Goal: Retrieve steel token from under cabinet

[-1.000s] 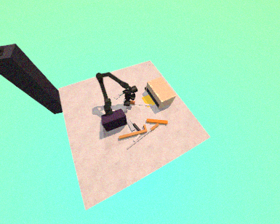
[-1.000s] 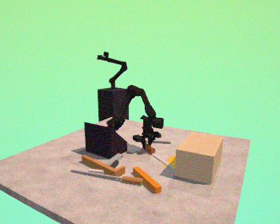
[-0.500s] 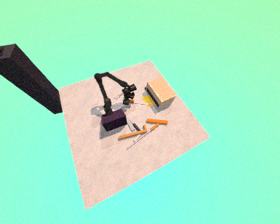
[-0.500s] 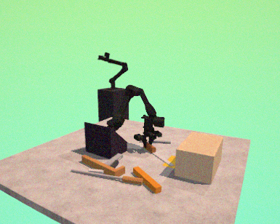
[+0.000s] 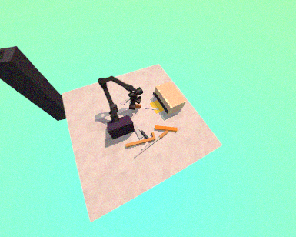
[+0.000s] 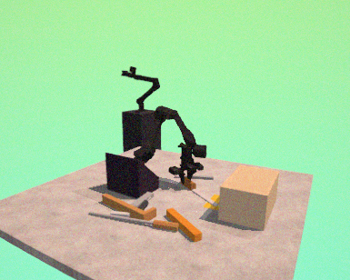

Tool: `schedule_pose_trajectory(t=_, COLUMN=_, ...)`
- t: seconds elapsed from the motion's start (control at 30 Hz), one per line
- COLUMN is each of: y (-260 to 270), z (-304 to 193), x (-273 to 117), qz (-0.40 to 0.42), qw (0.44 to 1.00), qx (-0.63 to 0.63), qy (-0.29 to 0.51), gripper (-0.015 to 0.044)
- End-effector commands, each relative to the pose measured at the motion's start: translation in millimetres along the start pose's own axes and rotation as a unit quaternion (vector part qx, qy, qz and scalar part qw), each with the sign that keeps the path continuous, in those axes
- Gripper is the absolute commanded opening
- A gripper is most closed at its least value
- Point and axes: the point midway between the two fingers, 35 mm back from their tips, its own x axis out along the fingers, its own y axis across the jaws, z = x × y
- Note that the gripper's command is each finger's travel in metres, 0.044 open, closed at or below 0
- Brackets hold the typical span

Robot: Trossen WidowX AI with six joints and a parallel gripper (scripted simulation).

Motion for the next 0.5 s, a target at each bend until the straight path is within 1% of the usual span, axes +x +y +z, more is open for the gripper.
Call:
schedule_pose_trajectory(t=0.0, y=7, z=-4, x=-2, qz=0.004, qw=1.0, qx=-0.005, qy=-0.002, gripper=0.0)
schedule_pose_trajectory(t=0.47, y=19, z=-14, x=-2, qz=0.005, qw=1.0, qx=-0.005, qy=-0.001, gripper=0.0)
